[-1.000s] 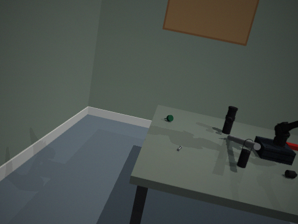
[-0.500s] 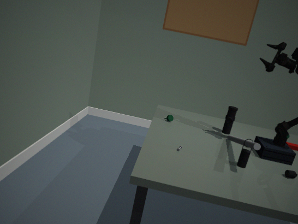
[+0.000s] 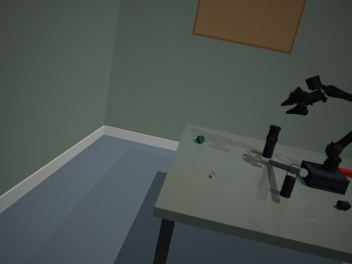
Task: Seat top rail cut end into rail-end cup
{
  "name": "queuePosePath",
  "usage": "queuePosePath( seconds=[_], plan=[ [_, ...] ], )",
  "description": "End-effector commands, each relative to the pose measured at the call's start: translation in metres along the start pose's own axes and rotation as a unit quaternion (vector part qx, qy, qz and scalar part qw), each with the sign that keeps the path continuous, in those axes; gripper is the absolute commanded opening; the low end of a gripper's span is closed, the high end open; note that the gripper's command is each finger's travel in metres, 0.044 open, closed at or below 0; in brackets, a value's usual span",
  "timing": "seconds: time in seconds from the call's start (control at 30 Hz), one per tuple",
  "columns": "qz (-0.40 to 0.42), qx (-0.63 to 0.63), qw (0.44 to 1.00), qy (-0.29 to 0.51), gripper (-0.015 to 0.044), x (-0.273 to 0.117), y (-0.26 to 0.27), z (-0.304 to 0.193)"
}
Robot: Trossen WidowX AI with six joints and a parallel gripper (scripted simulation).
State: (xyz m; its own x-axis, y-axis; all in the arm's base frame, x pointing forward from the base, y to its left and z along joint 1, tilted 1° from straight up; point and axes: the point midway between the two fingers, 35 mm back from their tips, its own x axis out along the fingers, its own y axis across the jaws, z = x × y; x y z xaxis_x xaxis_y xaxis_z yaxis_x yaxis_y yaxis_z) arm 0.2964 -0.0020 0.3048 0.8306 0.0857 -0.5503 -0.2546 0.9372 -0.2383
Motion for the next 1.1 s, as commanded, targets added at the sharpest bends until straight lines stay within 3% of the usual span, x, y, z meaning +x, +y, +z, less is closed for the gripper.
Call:
queuePosePath(
  seconds=[0.0, 0.13, 0.43, 0.73, 1.07],
  plan=[
    [0.027, 0.085, 0.990, 0.108, 0.0440, 0.023, 0.029, -0.047],
    [0.029, 0.146, 0.967, 0.207, 0.0440, 0.033, 0.055, -0.090],
    [0.033, 0.114, 0.970, 0.212, 0.0440, 0.036, 0.049, -0.094],
    [0.065, -0.178, 0.959, 0.211, 0.0440, 0.054, -0.013, -0.112],
    [0.110, -0.489, 0.841, 0.205, 0.0440, 0.059, -0.086, -0.147]
  ],
)
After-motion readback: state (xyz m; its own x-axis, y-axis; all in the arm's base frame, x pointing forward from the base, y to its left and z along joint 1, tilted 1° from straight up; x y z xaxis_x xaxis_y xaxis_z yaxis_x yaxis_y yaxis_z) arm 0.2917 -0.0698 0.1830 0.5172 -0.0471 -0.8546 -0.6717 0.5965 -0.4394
